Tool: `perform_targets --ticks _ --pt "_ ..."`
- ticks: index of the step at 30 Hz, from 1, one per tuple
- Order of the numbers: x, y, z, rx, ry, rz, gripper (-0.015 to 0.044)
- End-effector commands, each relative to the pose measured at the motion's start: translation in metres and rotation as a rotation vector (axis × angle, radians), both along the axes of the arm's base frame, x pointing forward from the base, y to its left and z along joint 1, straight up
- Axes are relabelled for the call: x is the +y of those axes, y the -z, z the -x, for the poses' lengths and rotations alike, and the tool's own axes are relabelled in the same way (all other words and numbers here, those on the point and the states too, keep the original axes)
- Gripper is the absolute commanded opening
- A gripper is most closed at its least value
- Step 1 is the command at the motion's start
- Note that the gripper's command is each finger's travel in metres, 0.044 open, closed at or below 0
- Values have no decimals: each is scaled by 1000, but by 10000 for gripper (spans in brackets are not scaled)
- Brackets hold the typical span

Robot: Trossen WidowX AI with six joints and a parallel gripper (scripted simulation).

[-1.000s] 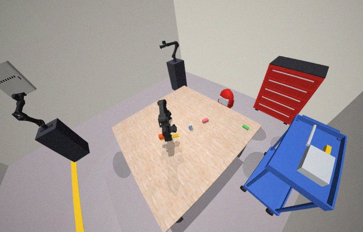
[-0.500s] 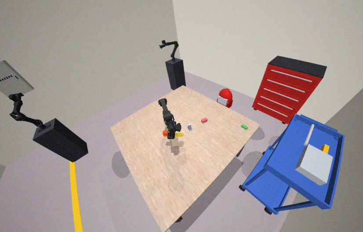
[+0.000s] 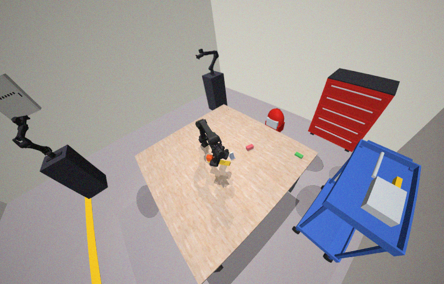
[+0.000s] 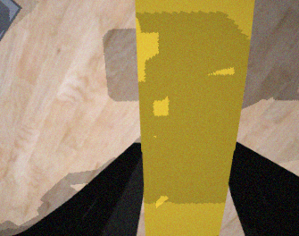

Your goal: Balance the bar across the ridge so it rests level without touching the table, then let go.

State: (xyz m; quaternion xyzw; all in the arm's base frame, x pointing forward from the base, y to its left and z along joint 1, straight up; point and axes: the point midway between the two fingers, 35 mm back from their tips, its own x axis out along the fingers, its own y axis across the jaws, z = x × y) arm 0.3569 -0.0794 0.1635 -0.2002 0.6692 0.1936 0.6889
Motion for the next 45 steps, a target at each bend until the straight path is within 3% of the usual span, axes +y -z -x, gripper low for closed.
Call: perform_targets --ticks 1,38,45 --pt "13 0 -2 -1 61 3 0" --pt "155 -1 4 1 749 -29 0" --pt "158 4 5 2 777 -30 0"
